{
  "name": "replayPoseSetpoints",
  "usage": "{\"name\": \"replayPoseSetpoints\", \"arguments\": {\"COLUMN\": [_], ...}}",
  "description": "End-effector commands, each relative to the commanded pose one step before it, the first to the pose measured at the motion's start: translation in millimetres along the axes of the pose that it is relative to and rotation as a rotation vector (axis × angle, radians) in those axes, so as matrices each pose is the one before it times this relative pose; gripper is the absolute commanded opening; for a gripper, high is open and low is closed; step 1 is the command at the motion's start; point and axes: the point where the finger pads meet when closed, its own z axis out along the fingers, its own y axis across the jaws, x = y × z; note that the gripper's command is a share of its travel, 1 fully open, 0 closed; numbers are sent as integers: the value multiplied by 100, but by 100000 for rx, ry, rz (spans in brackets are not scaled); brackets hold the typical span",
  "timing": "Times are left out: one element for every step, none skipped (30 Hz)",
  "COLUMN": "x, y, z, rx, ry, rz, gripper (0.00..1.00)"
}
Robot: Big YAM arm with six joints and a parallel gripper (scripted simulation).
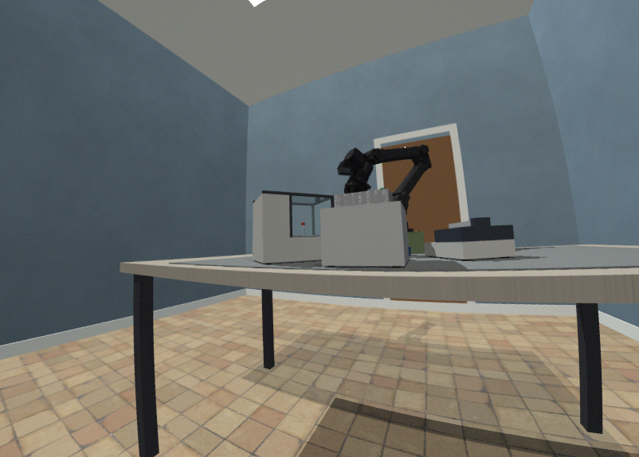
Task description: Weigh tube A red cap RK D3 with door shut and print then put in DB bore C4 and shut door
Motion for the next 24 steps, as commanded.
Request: {"name": "replayPoseSetpoints", "arguments": {"x": [-3214,-29,-126,-112,-89,-89,-89,-89,-89,-89,-89,-89,-89,-89,-75,-80,0,0,-37,-123,-124,-88,-88,-88], "y": [173,0,-1,0,0,0,0,0,0,0,0,0,0,0,0,0,0,0,1,-1,-1,0,0,0], "z": [-2302,-42,-214,-190,-148,-148,-148,-148,-148,-148,-148,-147,-147,-147,-118,-127,0,0,-32,-227,-231,-146,-146,-146], "rx": [-514,39,-24,-15,0,0,0,0,0,0,0,0,0,0,11,7,0,0,40,-27,-29,1,1,1], "ry": [-5765,441,-281,-180,-6,-6,-6,-6,-6,-5,-5,-5,-5,-5,112,73,0,0,453,-321,-339,-4,-4,-4], "rz": [290,-22,14,9,0,0,0,0,0,0,0,0,0,0,-6,-4,0,0,-23,16,17,0,0,0], "gripper": [30,30,30,30,30,30,30,30,30,30,30,30,30,30,30,30,30,30,30,30,30,30,30,30]}}
